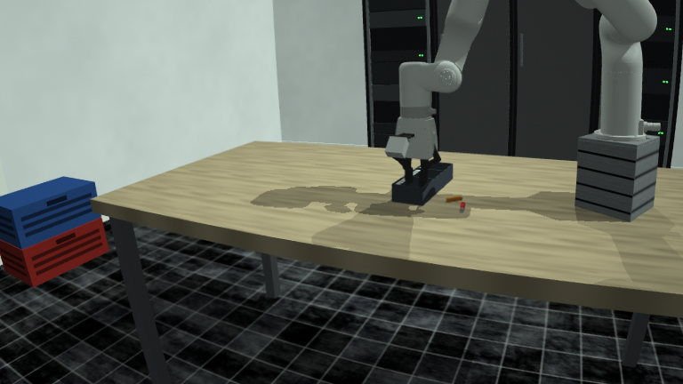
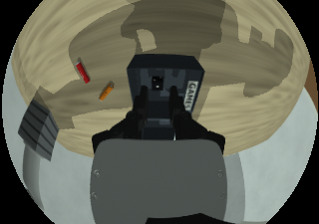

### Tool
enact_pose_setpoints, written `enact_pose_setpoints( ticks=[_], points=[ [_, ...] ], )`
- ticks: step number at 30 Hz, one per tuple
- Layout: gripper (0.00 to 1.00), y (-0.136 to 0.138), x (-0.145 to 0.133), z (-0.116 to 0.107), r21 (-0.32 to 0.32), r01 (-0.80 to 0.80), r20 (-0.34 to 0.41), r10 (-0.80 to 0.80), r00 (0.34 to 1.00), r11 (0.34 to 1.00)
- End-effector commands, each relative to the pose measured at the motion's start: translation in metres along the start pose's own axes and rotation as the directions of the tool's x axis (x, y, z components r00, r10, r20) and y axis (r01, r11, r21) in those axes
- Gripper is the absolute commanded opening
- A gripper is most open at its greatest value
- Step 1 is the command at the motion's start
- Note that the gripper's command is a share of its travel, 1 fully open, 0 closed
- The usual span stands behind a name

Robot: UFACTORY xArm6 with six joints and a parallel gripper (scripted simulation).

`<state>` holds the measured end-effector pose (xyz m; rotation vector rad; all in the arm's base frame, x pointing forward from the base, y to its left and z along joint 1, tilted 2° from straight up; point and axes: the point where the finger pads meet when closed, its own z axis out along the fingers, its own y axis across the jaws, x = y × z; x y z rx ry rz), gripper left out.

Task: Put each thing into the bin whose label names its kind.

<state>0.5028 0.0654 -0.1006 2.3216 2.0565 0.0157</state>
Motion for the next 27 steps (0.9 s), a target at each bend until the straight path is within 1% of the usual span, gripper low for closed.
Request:
enact_pose_setpoints(
  ticks=[1, 4, 9, 18, 19, 21, 27],
  points=[
    [0.30, 0.002, 0.000, -0.005, -0.004, 0.000, -0.001, 0.000, 1.000, 1.000],
    [0.30, 0.002, 0.000, -0.007, -0.004, 0.000, -0.001, 0.000, 1.000, 1.000],
    [0.30, 0.002, 0.000, -0.032, -0.004, 0.000, -0.001, 0.000, 1.000, 1.000],
    [0.30, 0.001, 0.000, -0.032, -0.004, 0.000, -0.001, 0.000, 1.000, 1.000],
    [1.00, 0.001, 0.000, -0.036, -0.004, 0.000, -0.001, 0.000, 1.000, 1.000],
    [1.00, 0.001, 0.000, -0.036, -0.004, 0.000, -0.001, 0.000, 1.000, 1.000],
    [1.00, 0.001, 0.000, -0.060, -0.004, 0.000, -0.001, 0.000, 1.000, 1.000]
  ],
)
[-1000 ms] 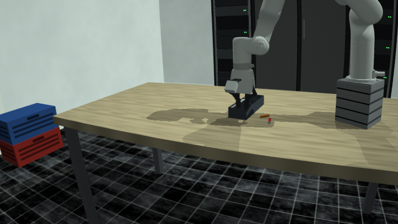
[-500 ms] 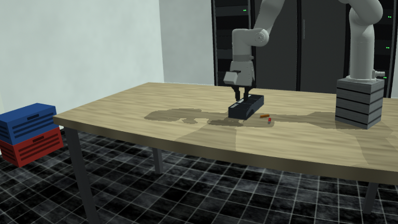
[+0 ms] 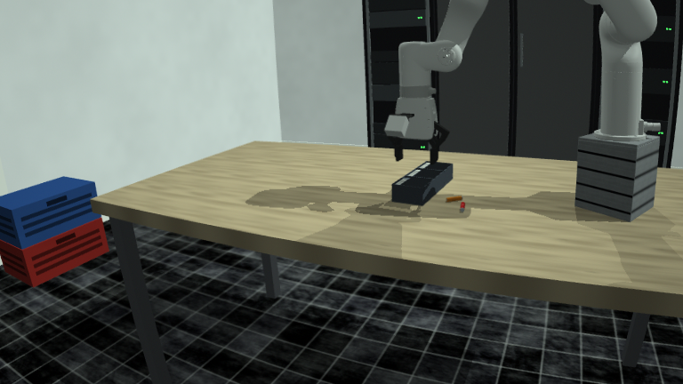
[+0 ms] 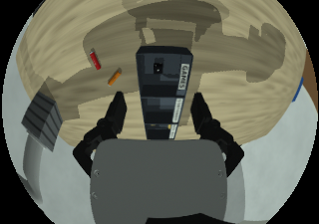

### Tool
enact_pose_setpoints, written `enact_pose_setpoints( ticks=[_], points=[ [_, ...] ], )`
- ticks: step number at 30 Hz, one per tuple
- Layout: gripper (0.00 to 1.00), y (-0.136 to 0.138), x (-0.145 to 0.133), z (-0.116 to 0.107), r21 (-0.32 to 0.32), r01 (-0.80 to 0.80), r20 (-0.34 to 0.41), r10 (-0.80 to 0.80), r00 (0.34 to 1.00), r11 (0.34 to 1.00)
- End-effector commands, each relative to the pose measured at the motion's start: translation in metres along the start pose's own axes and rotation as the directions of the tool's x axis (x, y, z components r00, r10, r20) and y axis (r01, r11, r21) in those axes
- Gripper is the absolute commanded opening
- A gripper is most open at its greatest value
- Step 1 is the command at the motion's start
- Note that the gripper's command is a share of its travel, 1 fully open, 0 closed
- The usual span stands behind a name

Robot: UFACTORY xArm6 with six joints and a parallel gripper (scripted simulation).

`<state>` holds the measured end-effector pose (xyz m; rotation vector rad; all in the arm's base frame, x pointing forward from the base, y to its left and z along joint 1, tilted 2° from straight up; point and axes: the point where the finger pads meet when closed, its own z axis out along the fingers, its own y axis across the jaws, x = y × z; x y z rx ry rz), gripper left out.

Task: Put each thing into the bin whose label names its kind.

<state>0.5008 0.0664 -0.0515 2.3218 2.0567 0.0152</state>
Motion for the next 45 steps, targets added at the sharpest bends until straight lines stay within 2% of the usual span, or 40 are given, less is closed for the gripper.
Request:
enact_pose_setpoints(
  ticks=[1, 9, 11, 26, 30, 45],
  points=[
    [1.00, 0.002, 0.000, -0.014, -0.004, 0.000, -0.001, 0.000, 1.000, 1.000],
    [1.00, 0.002, 0.000, -0.047, -0.005, 0.000, -0.001, 0.000, 1.000, 1.000],
    [1.00, 0.002, 0.000, -0.047, -0.005, 0.000, -0.001, 0.000, 1.000, 1.000],
    [1.00, 0.002, 0.000, -0.107, -0.005, 0.000, -0.001, 0.000, 1.000, 1.000],
    [1.00, 0.002, 0.000, -0.114, -0.005, 0.000, -0.001, 0.000, 1.000, 1.000],
    [1.00, 0.002, 0.000, -0.114, -0.005, 0.000, -0.001, 0.000, 1.000, 1.000]
  ],
)
